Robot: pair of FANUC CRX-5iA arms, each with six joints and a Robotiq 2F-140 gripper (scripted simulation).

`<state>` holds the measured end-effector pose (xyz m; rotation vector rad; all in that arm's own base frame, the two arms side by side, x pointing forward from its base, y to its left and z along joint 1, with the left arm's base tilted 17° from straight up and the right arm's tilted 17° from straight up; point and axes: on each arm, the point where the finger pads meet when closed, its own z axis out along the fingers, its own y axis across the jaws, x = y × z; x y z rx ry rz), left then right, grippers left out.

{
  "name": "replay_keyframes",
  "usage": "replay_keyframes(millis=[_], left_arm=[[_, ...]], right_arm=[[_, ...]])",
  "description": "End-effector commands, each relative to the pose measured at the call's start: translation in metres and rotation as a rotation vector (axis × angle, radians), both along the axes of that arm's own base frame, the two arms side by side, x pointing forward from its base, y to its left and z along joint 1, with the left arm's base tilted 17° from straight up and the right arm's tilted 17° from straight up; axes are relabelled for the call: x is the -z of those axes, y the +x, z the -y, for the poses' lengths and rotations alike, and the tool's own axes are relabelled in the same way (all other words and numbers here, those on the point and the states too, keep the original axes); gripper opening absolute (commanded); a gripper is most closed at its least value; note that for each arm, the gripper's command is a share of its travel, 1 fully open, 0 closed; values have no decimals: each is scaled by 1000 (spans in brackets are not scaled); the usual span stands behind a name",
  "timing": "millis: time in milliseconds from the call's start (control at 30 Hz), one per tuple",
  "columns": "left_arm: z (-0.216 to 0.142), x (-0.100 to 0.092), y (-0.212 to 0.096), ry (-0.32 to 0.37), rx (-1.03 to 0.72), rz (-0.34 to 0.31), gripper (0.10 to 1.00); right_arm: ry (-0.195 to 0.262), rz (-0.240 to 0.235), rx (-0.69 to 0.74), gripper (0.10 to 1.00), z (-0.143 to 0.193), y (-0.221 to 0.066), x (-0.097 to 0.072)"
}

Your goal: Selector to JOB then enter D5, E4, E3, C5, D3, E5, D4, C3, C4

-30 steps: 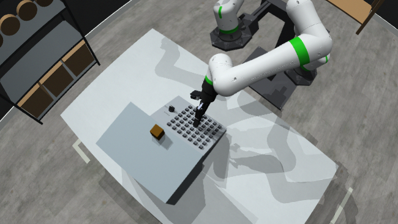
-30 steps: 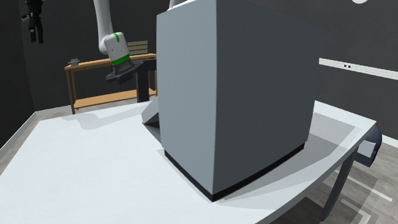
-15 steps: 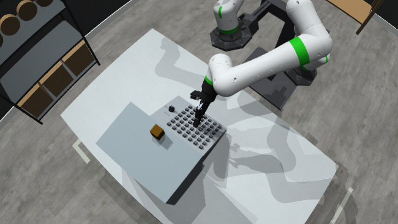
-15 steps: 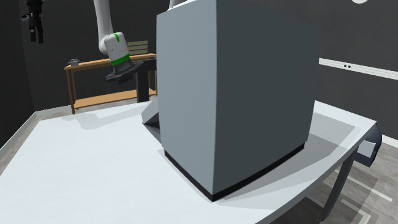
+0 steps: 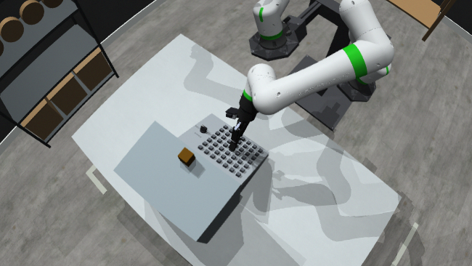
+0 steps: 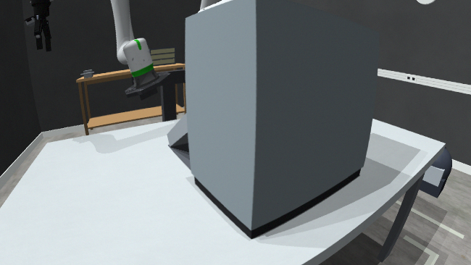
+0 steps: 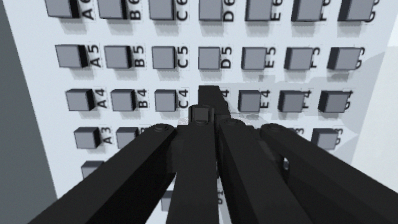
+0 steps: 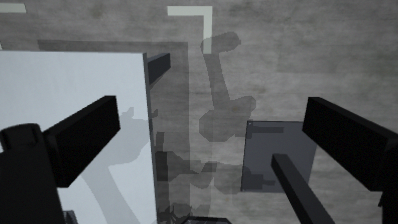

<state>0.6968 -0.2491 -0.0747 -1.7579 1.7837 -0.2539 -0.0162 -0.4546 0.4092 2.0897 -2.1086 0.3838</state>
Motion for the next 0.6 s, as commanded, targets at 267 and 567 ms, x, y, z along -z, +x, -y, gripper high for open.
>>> replay_keyframes(millis=[267, 567], left_arm=[[1, -3, 0, -1, 0, 2, 99], [4, -11, -6, -1, 0, 2, 99]], right_arm=[[-2, 0, 0, 1000, 0, 0, -1], [-2, 0, 0, 1000, 0, 0, -1]])
